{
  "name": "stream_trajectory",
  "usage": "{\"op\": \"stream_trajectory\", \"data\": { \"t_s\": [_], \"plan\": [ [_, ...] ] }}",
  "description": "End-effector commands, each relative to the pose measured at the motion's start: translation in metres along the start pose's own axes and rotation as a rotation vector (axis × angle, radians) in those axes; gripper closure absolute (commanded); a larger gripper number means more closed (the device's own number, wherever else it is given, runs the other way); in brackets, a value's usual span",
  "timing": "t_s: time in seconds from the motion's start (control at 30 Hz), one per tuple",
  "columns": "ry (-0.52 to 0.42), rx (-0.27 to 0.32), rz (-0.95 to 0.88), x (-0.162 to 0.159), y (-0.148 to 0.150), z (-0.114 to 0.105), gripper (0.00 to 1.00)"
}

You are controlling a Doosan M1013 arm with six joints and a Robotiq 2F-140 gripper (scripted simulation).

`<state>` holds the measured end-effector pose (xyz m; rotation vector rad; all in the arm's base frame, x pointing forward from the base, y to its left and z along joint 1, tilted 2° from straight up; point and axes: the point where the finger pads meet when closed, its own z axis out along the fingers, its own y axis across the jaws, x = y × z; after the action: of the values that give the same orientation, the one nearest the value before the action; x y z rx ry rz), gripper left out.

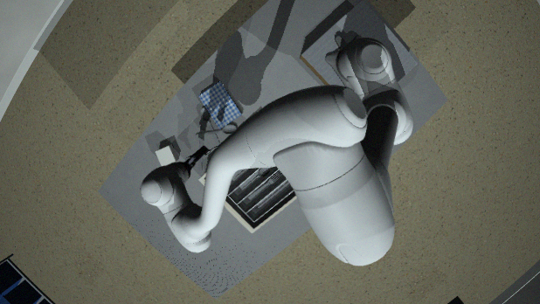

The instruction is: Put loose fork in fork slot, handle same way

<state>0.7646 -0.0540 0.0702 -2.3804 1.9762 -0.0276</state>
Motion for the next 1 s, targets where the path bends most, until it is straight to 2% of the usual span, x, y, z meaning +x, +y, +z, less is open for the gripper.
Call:
{"op": "stream_trajectory", "data": {
  "t_s": [0.0, 0.43, 0.5, 0.53, 0.93, 0.97],
  "plan": [
    [0.017, 0.0, 0.279, 0.0, 0.001, 0.007, 0.0],
    [-0.014, 0.014, 0.963, 0.0, 0.005, 0.033, 0.0],
    [-0.014, 0.014, 0.963, 0.0, 0.005, 0.033, 0.0],
    [-0.018, 0.016, 1.12, 0.0, 0.005, 0.034, 0.0],
    [-0.018, 0.019, 1.73, 0.0, 0.006, 0.039, 0.0],
    [-0.014, 0.02, 1.781, 0.0, 0.006, 0.039, 0.83]
  ]
}}
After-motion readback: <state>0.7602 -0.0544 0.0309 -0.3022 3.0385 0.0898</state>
